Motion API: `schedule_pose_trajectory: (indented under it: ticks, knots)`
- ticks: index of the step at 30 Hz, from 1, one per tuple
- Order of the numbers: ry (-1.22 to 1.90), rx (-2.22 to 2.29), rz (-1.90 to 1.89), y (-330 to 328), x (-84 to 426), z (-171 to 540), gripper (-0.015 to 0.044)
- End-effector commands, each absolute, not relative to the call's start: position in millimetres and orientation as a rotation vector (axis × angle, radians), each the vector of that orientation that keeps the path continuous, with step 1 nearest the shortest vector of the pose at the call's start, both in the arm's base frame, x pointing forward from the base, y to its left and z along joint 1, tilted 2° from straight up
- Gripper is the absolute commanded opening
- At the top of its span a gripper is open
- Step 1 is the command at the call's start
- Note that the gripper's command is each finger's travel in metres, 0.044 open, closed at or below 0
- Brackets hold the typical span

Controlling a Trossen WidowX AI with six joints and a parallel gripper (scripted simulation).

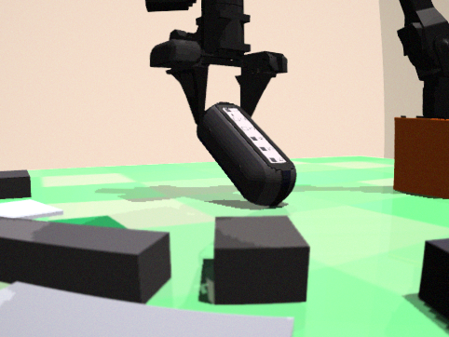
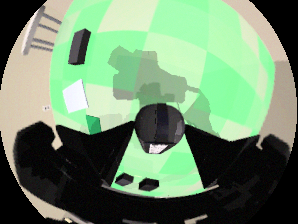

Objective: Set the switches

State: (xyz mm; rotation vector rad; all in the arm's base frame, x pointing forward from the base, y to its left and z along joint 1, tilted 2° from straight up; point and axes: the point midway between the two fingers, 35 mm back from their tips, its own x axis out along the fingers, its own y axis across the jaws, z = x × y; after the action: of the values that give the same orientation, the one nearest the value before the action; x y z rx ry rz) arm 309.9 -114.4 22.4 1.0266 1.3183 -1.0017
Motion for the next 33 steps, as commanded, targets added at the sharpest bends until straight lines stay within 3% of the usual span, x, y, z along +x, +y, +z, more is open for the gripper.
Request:
schedule_pose_trajectory:
  ticks: [1, 33]
  knots:
    - [1.321, 1.032, -1.0, -109, 309, 26, 0.0336]
    - [1.322, 1.033, -0.999, -88, 303, 41, 0.0336]
